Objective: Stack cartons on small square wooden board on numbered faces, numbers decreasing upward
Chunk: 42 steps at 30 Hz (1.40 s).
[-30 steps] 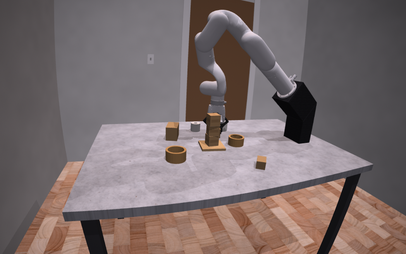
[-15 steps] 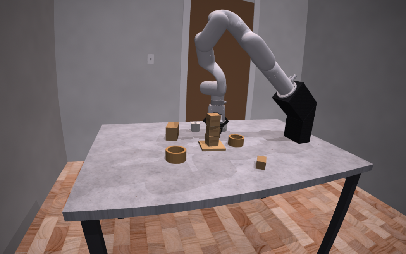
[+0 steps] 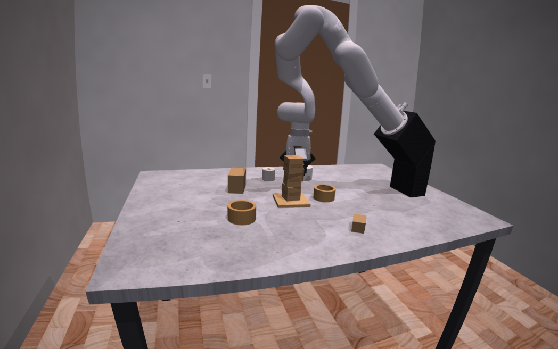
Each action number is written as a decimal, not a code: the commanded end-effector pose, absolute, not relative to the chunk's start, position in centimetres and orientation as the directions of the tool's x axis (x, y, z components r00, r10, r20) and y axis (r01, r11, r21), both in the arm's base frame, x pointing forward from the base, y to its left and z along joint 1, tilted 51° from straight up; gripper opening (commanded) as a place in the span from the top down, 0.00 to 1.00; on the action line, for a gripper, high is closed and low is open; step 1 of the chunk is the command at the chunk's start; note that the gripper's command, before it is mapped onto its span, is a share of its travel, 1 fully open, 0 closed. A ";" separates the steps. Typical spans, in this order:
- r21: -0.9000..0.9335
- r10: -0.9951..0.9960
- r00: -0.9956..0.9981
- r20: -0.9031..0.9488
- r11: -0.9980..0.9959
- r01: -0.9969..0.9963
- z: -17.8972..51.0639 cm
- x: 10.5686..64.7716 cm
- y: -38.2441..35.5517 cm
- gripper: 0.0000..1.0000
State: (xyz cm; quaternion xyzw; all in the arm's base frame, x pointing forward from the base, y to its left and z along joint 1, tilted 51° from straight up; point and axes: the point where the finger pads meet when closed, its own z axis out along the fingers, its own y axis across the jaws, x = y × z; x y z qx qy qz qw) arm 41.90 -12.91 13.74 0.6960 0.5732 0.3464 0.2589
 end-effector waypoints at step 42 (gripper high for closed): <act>0.757 0.977 0.100 0.188 -0.209 0.620 24.3 29.2 -13.6 1.00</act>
